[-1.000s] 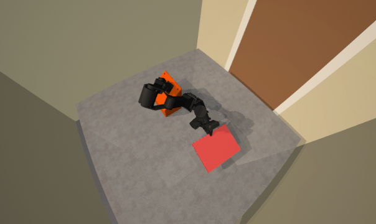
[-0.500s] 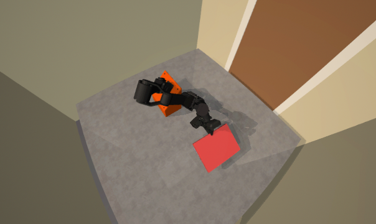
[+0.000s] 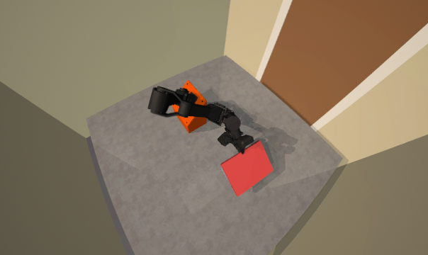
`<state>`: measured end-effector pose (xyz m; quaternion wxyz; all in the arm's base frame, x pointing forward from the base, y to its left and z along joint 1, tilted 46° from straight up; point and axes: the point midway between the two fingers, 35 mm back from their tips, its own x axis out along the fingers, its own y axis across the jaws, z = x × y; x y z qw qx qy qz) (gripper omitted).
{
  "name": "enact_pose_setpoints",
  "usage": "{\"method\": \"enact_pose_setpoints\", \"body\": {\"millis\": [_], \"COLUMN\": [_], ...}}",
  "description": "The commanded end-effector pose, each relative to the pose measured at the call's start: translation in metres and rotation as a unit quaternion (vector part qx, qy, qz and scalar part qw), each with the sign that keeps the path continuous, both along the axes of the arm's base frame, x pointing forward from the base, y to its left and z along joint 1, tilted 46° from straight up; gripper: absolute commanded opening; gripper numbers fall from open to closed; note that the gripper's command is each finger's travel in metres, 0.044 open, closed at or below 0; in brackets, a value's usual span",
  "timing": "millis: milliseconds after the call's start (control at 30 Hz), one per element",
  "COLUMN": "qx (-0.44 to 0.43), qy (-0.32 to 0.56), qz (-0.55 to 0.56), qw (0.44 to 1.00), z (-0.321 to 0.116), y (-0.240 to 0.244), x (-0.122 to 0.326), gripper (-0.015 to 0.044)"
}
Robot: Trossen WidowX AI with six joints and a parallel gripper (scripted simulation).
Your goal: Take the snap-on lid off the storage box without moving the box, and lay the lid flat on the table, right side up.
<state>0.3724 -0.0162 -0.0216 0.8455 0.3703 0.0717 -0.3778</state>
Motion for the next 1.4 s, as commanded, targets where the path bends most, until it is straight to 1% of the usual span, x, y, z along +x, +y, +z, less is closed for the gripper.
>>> {"method": "enact_pose_setpoints", "body": {"millis": [0,867,1367], "qx": [0.002,0.003,0.003], "qy": [-0.009,-0.01,-0.009], "qz": [0.001,0.001,0.001], "qw": [1.0,1.0,1.0], "z": [0.008,0.034,0.048], "y": [0.006,0.027,0.041], "x": [0.007,0.033,0.035], "gripper": [0.0,0.0,0.0]}}
